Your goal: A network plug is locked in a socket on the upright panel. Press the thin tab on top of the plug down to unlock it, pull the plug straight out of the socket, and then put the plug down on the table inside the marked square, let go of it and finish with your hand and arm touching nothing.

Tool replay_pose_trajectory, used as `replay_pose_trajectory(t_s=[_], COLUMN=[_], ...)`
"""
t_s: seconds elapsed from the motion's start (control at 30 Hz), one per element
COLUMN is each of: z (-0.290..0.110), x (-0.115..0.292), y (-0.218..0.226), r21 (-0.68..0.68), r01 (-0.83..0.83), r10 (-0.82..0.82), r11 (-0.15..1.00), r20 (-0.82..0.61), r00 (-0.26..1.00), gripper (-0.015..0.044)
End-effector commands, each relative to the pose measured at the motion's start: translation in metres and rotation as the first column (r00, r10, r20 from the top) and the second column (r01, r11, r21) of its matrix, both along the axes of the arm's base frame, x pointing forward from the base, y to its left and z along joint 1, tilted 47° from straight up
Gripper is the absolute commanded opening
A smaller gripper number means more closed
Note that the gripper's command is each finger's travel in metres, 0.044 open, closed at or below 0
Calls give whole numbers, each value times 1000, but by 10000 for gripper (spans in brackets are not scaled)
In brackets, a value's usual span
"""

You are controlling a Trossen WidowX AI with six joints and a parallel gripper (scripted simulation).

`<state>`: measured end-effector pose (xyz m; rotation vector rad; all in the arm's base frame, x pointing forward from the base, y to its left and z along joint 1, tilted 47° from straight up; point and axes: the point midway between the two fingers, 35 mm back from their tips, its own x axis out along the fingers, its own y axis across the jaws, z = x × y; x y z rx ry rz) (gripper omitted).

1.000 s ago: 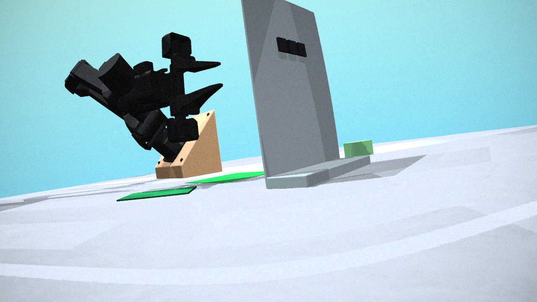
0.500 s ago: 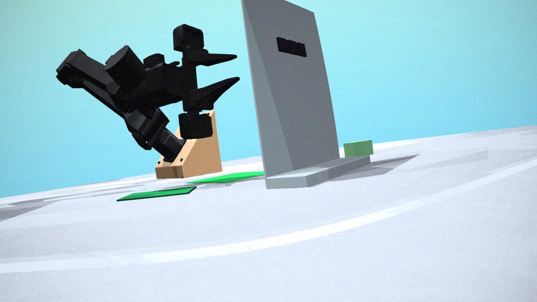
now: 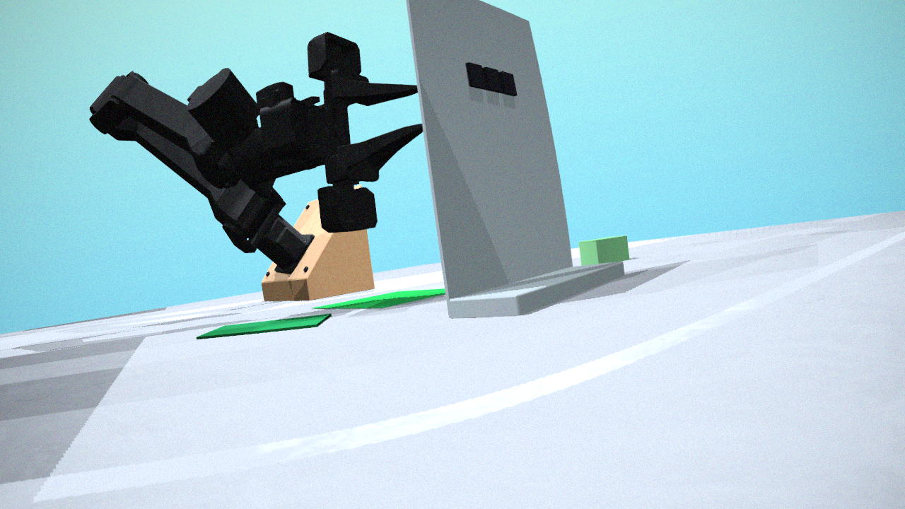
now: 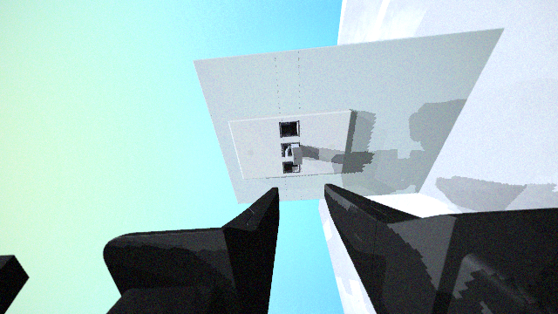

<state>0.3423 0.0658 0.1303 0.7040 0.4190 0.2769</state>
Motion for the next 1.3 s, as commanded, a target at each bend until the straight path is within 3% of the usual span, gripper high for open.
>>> replay_pose_trajectory(t_s=[0.0,1.27], z=[1,-4], x=[5,51], y=[0,11], r21=[2,4], r01=[6,7], r10=[-6,-7], r11=[1000,1000], r20=[3,6], r00=[1000,1000], gripper=[156,156])
